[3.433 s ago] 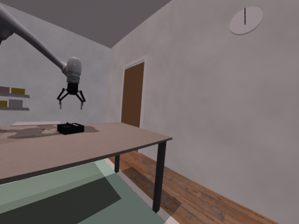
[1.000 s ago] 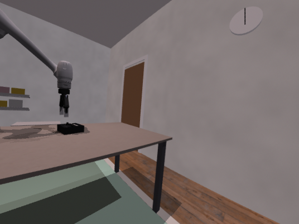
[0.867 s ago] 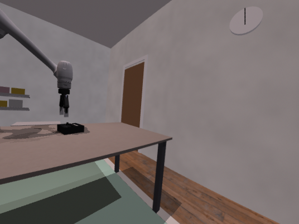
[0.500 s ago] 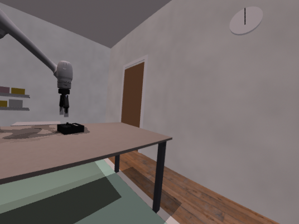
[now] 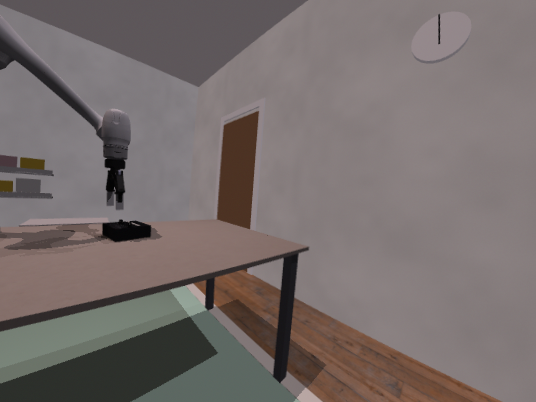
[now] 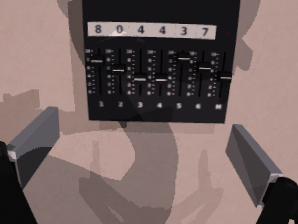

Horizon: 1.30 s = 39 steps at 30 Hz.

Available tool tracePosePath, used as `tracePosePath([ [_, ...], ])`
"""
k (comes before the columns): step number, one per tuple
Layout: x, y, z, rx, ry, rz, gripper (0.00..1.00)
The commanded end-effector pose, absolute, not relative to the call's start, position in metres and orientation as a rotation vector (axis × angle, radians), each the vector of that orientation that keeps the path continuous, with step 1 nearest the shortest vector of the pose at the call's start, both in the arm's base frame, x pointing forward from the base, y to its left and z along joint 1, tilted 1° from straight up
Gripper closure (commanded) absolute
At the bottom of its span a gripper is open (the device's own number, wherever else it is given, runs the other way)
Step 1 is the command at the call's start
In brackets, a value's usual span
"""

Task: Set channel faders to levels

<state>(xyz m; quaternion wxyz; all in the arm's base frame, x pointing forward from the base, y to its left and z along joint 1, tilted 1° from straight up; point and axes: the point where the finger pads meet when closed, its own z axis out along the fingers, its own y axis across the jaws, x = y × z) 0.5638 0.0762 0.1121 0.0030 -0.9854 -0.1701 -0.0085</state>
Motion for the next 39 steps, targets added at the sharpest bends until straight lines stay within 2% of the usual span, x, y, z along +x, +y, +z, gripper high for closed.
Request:
tracePosePath([
  [1,0.568,0.077,0.116,-3.058,-0.698,-0.023,0.0],
  [17,0.61,0.086,0.161,-2.479,-1.966,0.016,0.0],
  [22,0.612,0.086,0.164,-2.308,-2.163,0.025,0.0],
  [23,0.612,0.086,0.164,-2.125,-2.329,0.031,0.0],
  [39,0.609,0.085,0.163,-2.088,-2.35,0.029,0.0],
])
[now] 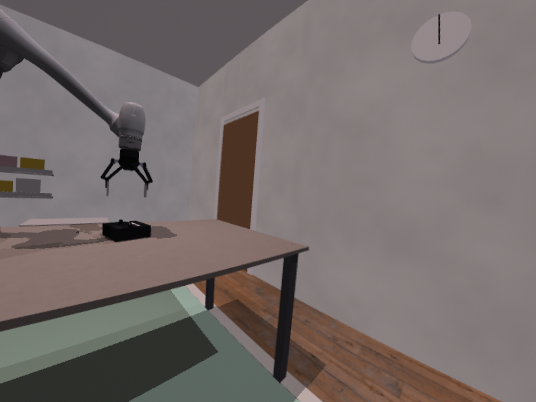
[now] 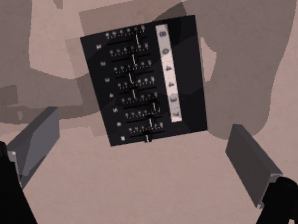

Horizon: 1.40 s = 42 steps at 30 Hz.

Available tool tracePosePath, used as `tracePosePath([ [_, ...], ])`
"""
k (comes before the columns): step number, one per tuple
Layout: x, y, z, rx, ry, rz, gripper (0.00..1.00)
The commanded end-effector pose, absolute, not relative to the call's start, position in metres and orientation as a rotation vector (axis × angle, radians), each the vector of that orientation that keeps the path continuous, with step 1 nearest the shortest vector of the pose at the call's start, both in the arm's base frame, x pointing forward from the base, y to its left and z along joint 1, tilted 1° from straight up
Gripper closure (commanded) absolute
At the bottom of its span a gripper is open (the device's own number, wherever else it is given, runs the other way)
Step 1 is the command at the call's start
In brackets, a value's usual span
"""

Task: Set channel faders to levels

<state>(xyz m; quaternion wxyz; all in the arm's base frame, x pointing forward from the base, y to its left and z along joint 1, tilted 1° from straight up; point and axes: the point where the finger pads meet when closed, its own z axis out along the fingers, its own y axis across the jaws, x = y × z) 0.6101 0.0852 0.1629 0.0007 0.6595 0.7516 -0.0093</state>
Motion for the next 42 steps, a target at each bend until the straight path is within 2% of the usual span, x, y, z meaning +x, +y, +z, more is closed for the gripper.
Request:
tracePosePath([
  [1,0.607,0.083,0.161,2.133,2.303,-0.027,0.0],
  [15,0.533,0.049,0.115,2.924,1.203,0.015,0.0],
  [17,0.533,0.049,0.115,2.924,1.203,0.015,0.0],
  [18,0.53,0.048,0.114,3.015,0.959,0.021,0.0],
  [24,0.527,0.047,0.112,3.109,0.495,0.028,0.0],
  [42,0.527,0.047,0.112,3.109,0.495,0.028,0.0],
])
